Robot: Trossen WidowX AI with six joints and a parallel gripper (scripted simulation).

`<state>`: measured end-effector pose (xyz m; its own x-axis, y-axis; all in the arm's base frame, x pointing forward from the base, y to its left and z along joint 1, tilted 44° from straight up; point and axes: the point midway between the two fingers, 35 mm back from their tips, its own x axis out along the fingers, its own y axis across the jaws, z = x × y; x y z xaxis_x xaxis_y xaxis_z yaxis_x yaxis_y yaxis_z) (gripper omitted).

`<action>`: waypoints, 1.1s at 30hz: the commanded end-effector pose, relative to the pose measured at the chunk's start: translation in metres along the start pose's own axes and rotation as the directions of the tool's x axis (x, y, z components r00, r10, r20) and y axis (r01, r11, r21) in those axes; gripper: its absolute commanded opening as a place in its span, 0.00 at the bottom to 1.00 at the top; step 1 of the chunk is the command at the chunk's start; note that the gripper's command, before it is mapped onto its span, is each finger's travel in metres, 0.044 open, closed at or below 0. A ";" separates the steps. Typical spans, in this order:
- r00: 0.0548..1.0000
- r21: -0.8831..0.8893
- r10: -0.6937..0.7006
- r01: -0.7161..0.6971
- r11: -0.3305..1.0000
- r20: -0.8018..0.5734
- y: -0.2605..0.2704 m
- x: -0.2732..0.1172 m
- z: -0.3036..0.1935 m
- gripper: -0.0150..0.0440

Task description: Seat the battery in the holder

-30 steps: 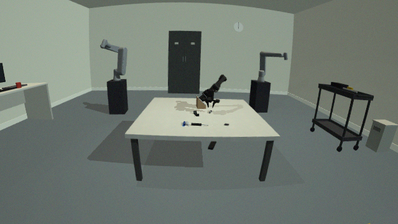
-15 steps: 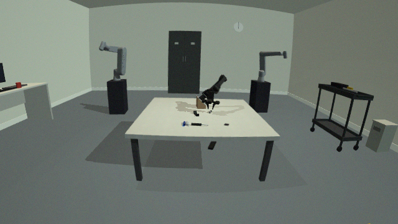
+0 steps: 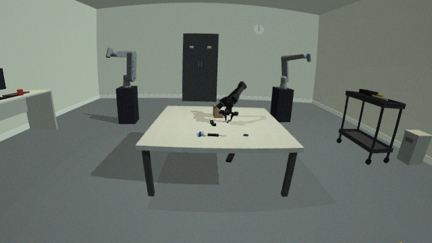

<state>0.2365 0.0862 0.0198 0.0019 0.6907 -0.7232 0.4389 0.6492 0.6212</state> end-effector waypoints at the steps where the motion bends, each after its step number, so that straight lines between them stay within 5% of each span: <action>1: 1.000 0.008 0.004 -0.004 1.000 -0.009 0.000 0.007 -0.002 0.63; 5: 1.000 0.009 0.005 -0.005 1.000 -0.009 0.000 0.011 -0.003 0.63; 10: 1.000 0.009 0.005 -0.005 1.000 -0.009 0.000 0.011 -0.003 0.41; 14: 1.000 0.009 0.005 -0.005 1.000 -0.009 0.000 0.011 -0.003 0.36; 33: 1.000 -0.027 0.001 -0.001 1.000 -0.006 -0.004 -0.042 0.007 0.35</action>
<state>0.2375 0.0587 0.0469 0.0023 0.6978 -0.7163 0.4360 0.6439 0.6287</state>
